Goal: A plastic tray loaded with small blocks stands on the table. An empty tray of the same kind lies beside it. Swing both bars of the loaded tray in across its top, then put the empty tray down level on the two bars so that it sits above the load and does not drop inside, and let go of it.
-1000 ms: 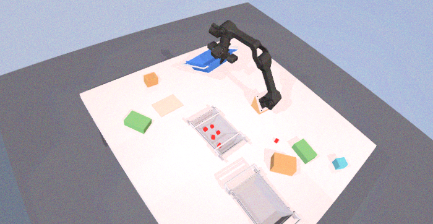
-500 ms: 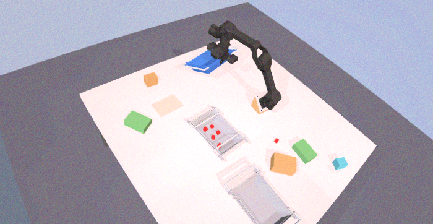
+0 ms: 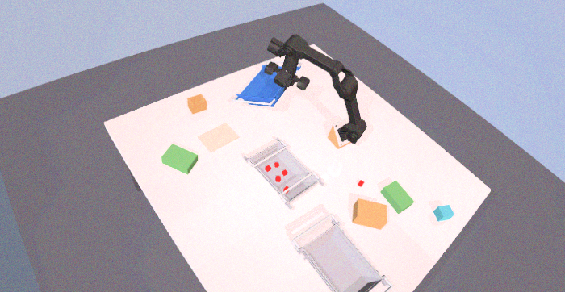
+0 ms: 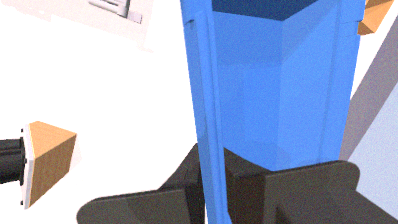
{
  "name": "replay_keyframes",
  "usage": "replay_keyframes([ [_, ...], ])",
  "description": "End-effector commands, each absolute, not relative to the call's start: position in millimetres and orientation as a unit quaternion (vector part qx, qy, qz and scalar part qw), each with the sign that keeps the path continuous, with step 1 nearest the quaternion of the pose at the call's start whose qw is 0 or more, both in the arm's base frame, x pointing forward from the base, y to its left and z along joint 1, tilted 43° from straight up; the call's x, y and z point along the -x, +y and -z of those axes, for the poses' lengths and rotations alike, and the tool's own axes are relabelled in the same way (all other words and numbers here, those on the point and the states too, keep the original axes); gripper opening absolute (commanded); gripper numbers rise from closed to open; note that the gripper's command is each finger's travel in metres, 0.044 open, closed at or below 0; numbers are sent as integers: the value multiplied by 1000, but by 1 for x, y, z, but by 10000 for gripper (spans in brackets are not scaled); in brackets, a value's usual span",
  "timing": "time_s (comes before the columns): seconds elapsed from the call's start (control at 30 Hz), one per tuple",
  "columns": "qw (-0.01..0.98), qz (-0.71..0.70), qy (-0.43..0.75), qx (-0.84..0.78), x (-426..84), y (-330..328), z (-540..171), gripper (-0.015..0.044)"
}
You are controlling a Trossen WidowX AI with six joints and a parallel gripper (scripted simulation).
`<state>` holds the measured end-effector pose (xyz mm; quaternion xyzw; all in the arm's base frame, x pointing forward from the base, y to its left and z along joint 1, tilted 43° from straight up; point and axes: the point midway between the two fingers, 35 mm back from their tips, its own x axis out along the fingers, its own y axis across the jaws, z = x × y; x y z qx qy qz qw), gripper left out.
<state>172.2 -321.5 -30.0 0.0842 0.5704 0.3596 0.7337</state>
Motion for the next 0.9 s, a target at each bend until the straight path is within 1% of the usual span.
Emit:
replay_keyframes([
  [0.0, 745, -367, 555, -47, -187, -319, 10, 0],
  [0.87, 748, -466, 457, 118, -265, -247, -64, 0],
])
